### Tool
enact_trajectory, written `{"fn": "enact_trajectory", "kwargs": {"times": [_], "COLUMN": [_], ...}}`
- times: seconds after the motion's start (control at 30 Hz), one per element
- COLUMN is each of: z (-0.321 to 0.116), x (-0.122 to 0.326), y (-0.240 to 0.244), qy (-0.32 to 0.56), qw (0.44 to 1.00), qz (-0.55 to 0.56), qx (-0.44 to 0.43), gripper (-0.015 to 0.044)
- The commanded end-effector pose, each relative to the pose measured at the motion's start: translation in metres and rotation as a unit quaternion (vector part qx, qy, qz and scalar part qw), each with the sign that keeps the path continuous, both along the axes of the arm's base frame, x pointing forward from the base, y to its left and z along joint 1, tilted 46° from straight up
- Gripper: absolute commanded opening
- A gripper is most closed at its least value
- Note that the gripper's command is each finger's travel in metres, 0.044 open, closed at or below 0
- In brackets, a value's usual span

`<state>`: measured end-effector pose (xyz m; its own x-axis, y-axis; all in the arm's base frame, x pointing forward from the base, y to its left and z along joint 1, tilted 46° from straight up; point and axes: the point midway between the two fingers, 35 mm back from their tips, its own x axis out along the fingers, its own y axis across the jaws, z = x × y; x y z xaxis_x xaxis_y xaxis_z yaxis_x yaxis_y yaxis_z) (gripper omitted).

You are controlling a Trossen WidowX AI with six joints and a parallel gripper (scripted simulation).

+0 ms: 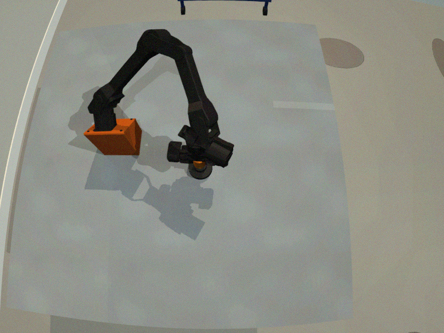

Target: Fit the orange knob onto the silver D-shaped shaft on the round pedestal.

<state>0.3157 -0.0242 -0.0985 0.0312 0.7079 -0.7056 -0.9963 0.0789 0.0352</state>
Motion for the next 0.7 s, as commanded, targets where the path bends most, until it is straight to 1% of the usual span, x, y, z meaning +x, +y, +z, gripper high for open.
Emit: {"fn": "enact_trajectory", "kwargs": {"times": [0.0, 0.67], "z": [-0.001, -0.012], "x": [0.001, 0.000], "y": [0.001, 0.012], "qy": [0.000, -0.001], "qw": [1.000, 1.000], "qz": [-0.004, 0.003], "qx": [0.002, 0.001], "gripper": [0.0000, 0.0000]}}
